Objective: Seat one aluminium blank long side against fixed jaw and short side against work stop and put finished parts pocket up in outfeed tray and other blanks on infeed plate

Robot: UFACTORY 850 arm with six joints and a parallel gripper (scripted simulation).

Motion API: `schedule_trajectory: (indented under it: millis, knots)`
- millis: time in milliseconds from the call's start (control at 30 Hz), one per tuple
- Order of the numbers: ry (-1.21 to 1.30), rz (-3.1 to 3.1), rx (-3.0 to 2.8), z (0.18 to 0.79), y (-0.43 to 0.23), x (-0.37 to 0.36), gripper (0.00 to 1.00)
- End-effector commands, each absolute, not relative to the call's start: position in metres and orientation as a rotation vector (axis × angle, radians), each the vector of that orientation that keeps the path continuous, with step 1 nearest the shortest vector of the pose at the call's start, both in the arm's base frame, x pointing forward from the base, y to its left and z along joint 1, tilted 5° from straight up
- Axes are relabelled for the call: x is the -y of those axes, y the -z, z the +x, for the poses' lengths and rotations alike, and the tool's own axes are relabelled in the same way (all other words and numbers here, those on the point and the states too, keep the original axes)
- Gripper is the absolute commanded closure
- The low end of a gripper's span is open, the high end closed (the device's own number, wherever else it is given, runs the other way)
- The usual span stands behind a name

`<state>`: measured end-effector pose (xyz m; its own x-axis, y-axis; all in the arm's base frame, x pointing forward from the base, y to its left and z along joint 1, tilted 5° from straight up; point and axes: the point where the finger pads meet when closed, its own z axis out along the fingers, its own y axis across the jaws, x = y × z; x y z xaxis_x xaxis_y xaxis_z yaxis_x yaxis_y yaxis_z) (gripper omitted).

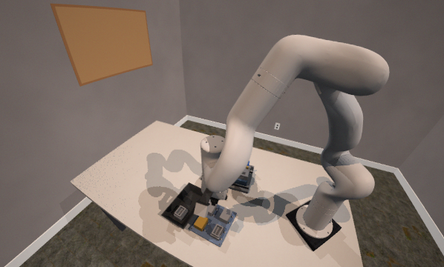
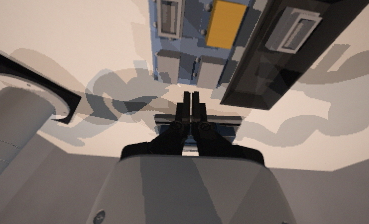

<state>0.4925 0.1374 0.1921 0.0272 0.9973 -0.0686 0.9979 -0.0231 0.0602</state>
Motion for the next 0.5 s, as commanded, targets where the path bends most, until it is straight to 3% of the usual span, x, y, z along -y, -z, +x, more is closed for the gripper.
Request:
schedule_trajectory:
  millis: [0,467]
  knots:
    - [0.008,2.183,-2.129,0.494,-0.185,-0.137,1.00]
    - [0.008,2.183,-2.129,0.495,-0.161,-0.135,1.00]
